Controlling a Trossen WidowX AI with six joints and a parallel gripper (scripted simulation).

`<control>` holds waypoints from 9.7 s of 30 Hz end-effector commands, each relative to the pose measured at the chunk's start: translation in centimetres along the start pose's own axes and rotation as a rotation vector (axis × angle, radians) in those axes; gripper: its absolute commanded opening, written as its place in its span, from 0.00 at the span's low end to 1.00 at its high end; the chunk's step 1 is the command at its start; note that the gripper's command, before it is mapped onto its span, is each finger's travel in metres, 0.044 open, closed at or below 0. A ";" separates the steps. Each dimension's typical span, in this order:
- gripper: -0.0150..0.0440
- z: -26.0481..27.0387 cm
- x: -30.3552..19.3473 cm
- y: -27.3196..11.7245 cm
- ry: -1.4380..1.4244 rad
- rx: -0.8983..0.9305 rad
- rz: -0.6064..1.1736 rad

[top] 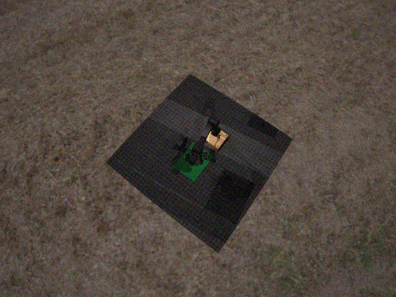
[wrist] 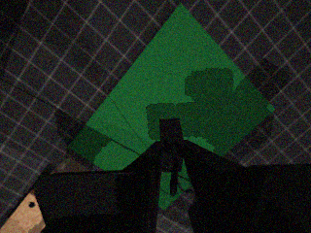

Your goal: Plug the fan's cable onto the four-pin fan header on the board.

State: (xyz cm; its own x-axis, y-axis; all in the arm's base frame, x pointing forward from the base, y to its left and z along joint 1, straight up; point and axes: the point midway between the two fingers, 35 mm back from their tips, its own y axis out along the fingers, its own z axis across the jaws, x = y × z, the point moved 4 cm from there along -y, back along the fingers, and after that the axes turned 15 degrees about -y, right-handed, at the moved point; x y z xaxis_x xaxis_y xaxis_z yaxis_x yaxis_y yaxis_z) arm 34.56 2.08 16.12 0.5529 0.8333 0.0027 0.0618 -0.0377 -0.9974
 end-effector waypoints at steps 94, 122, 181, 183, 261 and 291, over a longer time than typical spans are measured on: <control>0.25 -3.3 -2.1 6.4 0.416 -0.212 -0.708; 0.25 -1.5 -3.9 6.4 0.379 -0.323 -0.921; 0.25 1.8 -5.8 5.5 0.312 -0.422 -1.090; 0.25 1.8 -5.9 5.7 0.313 -0.420 -1.089; 0.25 2.6 -6.5 12.0 0.314 -0.417 -1.087; 0.25 2.8 -6.5 14.5 0.315 -0.416 -1.086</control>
State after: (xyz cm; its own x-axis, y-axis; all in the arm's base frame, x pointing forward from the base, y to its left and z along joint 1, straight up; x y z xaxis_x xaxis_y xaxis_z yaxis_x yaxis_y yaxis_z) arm 29.57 -2.37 1.78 0.2242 0.3697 0.9017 0.8533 0.3724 -0.3649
